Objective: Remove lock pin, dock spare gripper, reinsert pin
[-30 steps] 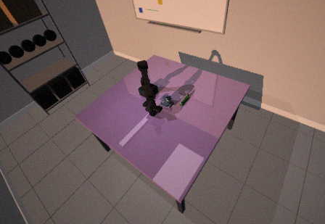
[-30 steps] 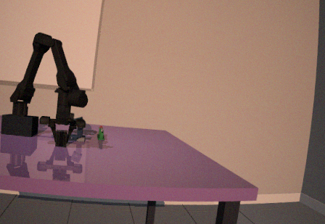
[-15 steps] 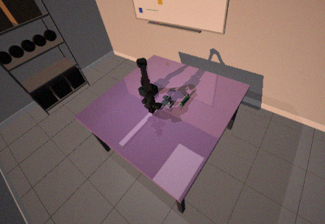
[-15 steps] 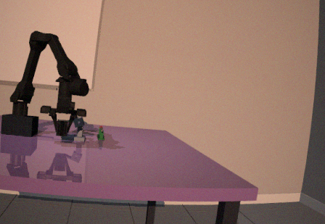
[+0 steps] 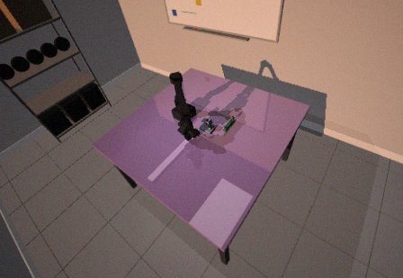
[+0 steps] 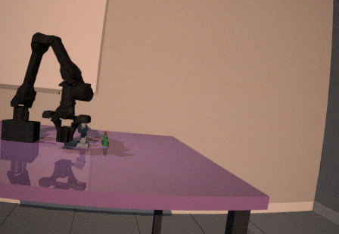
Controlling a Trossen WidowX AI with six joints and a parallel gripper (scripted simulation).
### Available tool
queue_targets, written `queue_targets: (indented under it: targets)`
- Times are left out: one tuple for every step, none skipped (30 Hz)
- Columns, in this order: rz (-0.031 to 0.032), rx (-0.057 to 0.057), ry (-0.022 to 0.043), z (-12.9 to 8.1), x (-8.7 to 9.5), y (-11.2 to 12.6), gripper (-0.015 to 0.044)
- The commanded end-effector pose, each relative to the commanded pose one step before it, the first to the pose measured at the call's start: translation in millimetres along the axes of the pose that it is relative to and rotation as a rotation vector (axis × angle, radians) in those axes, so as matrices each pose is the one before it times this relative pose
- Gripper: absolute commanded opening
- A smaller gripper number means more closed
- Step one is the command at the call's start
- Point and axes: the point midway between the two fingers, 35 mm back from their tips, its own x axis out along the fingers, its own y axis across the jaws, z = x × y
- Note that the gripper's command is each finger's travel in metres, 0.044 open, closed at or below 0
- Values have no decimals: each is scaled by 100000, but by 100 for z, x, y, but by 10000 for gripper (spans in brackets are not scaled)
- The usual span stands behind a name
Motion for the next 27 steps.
queue_targets:
  targets:
    - [513,10431,-188,-53,-169,184,0]
    - [6,2409,-2,-23,-8,14,0]
    - [6,2409,-2,-24,-8,14,0]
    - [6,2409,-2,-24,-8,13,0]
    - [6,2409,-2,-24,-8,13,0]
    - [6,2409,-2,-25,-8,12,0]
    - [6,2409,-1,-25,-8,11,0]
    - [6,2409,-1,-25,-8,11,0]
    - [6,2409,-1,-25,-8,10,0]
    - [6,2409,-1,-26,-8,10,0]
    - [6,2409,-1,-26,-8,9,0]
    - [6,2409,-1,-26,-8,8,0]
    - [6,2409,0,-26,-8,8,0]
    - [6,2409,0,-27,-8,7,0]
    - [6,2409,0,-27,-8,6,0]
    - [6,2409,0,-27,-8,6,0]
    - [6,2409,0,-27,-8,5,0]
    - [6,2409,0,-27,-8,4,0]
    - [6,2409,1,-27,-8,4,0]
    - [6,2409,1,-27,-8,3,0]
    - [6,2409,1,-27,-8,2,0]
    - [6,2409,1,-27,-8,1,0]
    - [6,2409,1,-28,-8,1,0]
    - [10,2360,10,-29,-9,2,0]
    - [10,2360,10,-29,-9,1,0]
    - [9,2360,10,-29,-9,1,0]
    - [9,2360,10,-29,-9,0,0]
